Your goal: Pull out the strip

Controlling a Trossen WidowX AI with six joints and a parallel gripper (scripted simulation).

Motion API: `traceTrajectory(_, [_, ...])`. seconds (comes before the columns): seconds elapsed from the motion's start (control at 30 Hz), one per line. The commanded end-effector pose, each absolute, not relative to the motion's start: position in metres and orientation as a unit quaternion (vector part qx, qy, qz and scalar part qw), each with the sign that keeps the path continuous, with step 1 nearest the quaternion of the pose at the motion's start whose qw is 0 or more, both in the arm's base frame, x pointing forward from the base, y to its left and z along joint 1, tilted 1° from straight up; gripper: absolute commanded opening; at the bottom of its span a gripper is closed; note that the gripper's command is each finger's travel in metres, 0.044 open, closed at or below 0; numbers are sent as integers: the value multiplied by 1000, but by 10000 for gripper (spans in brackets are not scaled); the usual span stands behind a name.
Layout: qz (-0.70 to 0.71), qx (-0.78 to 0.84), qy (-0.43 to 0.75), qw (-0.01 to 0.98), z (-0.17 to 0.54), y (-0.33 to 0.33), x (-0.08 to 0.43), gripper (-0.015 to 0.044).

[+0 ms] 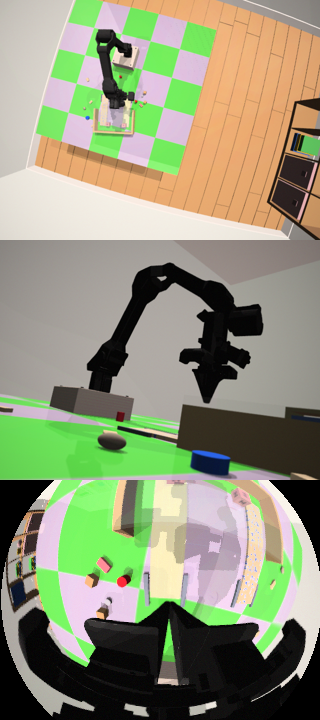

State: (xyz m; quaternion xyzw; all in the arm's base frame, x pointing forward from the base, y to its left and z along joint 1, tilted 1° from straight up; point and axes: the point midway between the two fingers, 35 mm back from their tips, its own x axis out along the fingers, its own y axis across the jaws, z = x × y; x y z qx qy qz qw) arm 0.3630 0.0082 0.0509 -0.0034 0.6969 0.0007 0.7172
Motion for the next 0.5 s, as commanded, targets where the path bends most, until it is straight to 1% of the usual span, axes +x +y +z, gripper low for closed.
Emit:
traceTrajectory(0.0, [-2,1,701,713,50,9,365,0])
traceTrajectory(0.47, [-2,1,701,713,28,10,368,0])
